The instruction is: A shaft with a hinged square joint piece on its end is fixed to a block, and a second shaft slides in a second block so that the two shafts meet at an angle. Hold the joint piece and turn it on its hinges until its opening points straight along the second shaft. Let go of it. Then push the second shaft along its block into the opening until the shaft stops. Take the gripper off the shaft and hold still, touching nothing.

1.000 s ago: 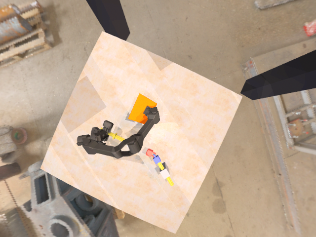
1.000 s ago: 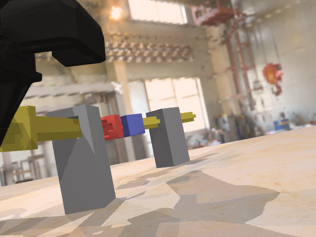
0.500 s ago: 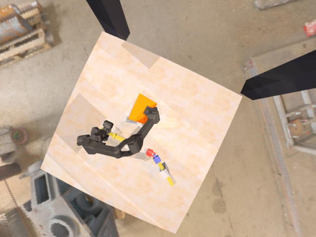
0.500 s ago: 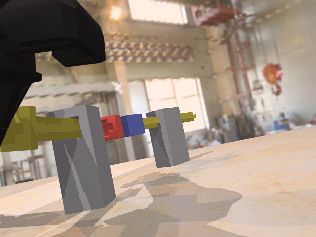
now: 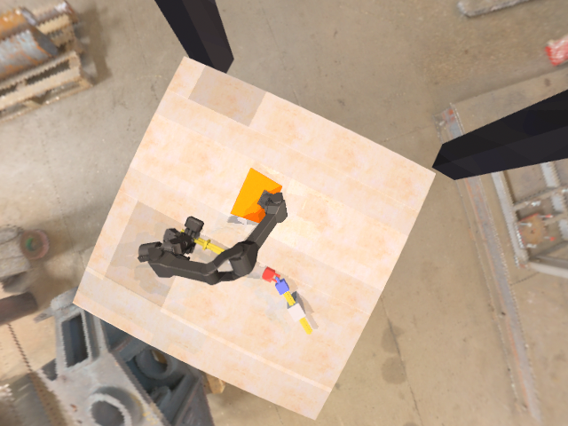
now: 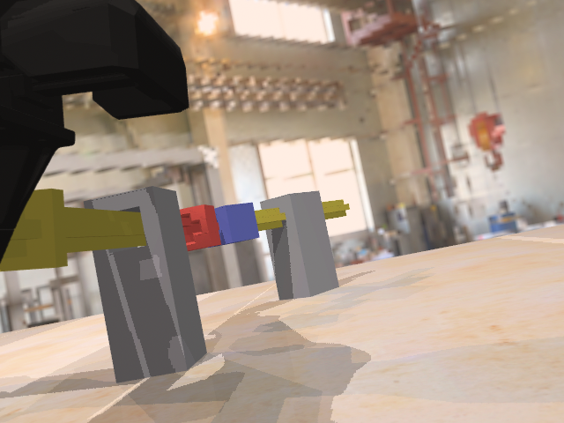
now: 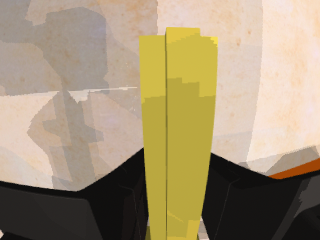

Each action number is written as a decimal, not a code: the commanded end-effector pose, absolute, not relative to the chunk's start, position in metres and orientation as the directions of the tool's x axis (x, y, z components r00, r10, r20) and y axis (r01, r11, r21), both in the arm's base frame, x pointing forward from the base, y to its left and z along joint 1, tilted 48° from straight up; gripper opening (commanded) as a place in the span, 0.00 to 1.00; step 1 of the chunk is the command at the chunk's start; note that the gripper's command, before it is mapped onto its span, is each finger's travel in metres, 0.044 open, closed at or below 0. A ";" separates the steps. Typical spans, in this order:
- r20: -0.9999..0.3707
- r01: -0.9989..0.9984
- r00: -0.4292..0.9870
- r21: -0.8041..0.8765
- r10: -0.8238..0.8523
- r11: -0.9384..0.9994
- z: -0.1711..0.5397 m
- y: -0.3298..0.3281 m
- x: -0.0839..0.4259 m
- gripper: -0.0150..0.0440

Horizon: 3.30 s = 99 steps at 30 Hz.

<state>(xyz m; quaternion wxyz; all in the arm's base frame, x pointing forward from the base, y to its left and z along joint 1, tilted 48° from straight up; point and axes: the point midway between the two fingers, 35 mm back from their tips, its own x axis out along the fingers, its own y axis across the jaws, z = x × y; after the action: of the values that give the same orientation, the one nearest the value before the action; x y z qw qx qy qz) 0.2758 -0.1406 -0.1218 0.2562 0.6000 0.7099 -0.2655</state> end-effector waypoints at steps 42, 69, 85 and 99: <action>-0.682 0.988 -0.149 -0.070 0.716 0.139 -0.122 -0.141 0.276 0.25; -0.683 0.998 -0.045 -0.001 0.729 0.061 -0.098 -0.117 0.274 0.25; -0.682 0.998 -0.042 0.001 0.730 0.058 -0.081 -0.100 0.273 0.25; -0.681 0.998 -0.042 0.000 0.731 0.058 -0.066 -0.086 0.272 0.25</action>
<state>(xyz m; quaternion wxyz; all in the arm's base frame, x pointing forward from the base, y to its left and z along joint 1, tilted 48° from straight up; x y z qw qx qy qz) 0.2727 -0.0902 -0.0691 0.2683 0.6374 0.6773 -0.2510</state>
